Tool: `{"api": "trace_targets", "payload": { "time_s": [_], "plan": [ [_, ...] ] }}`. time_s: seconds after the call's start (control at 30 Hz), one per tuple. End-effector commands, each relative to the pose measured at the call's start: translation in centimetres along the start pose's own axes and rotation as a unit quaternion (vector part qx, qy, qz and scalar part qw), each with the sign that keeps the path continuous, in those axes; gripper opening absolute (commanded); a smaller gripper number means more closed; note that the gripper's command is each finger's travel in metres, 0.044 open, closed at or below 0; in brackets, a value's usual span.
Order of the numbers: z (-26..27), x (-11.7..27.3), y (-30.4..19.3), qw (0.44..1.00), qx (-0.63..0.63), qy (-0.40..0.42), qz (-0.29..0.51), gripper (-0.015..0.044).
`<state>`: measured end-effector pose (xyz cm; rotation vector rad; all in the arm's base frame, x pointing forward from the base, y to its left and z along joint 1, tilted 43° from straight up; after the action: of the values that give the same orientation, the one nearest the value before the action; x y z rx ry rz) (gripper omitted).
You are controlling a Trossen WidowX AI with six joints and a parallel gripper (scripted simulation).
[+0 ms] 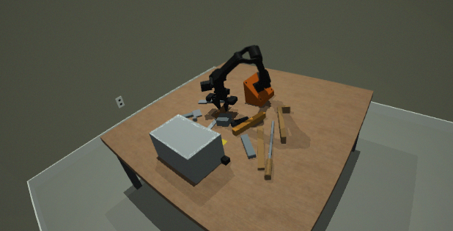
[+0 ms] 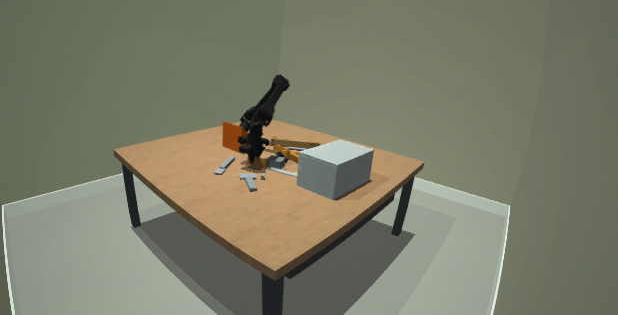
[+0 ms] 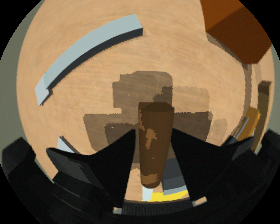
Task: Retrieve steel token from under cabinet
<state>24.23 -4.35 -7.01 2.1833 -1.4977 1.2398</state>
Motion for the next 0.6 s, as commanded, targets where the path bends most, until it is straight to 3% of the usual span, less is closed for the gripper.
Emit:
{"api": "trace_targets", "payload": {
  "time_s": [0.0,0.5,0.57],
  "plan": [
    [-0.01,0.0,0.03,1.0,0.0,0.001,0.003,0.0253],
    [-0.01,-0.36,0.09,1.0,0.0,0.001,0.003,0.027],
    [0.04,-0.17,0.12,1.0,0.001,0.002,0.002,0.0217]
  ]
}}
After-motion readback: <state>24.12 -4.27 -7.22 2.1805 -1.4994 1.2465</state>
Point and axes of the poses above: the point midway between the two fingers, 35 mm back from their tips, its own x axis back along the fingers, its own z axis across the jaws, y = z × x, the point moved 5 cm from there along x, back along the fingers, and after that the axes turned 11 degrees about x, right-handed, at the moved point
